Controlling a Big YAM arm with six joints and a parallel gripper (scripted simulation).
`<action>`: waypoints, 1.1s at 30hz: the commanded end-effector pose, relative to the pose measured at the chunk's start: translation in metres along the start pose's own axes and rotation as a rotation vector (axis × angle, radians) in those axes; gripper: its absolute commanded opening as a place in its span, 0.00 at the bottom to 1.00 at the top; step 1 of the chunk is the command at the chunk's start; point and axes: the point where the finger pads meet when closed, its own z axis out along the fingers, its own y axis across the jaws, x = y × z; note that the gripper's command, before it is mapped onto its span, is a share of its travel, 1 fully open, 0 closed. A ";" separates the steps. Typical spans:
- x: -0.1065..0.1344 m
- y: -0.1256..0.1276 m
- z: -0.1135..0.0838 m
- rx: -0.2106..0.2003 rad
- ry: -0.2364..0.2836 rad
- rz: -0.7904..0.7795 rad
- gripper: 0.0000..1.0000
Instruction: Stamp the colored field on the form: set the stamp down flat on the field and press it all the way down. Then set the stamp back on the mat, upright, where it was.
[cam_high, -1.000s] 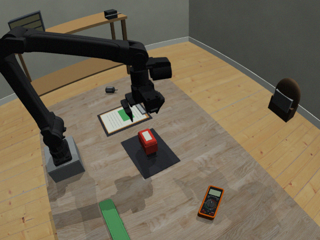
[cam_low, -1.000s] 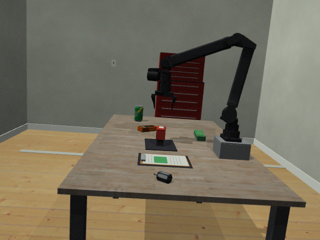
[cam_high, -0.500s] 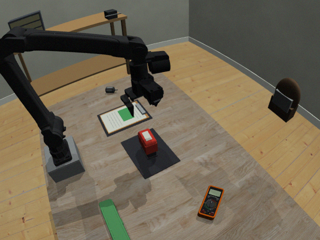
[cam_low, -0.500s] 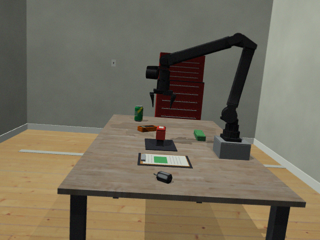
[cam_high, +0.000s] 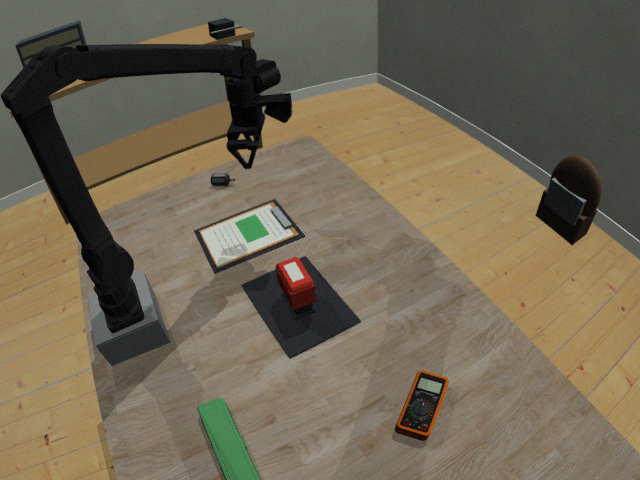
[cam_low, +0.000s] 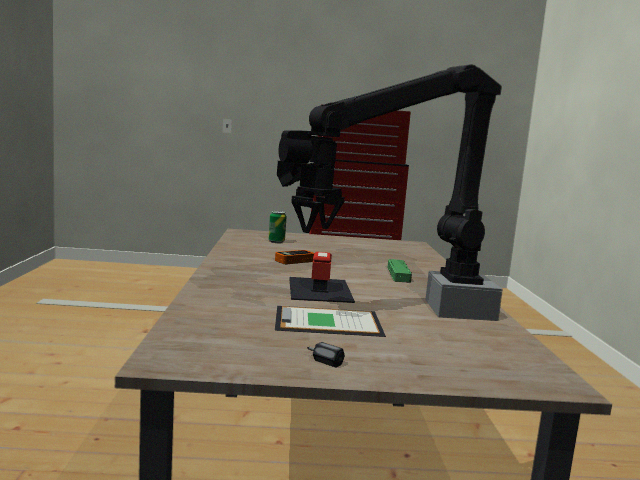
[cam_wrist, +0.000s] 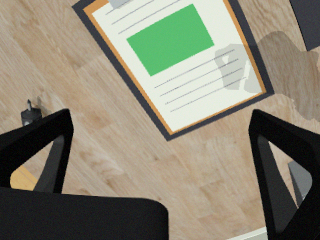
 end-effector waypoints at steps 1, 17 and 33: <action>-0.018 0.011 -0.012 -0.010 -0.007 -0.278 1.00; -0.001 -0.002 0.130 0.011 0.019 -0.529 1.00; -0.008 0.007 0.124 -0.001 0.002 -0.528 1.00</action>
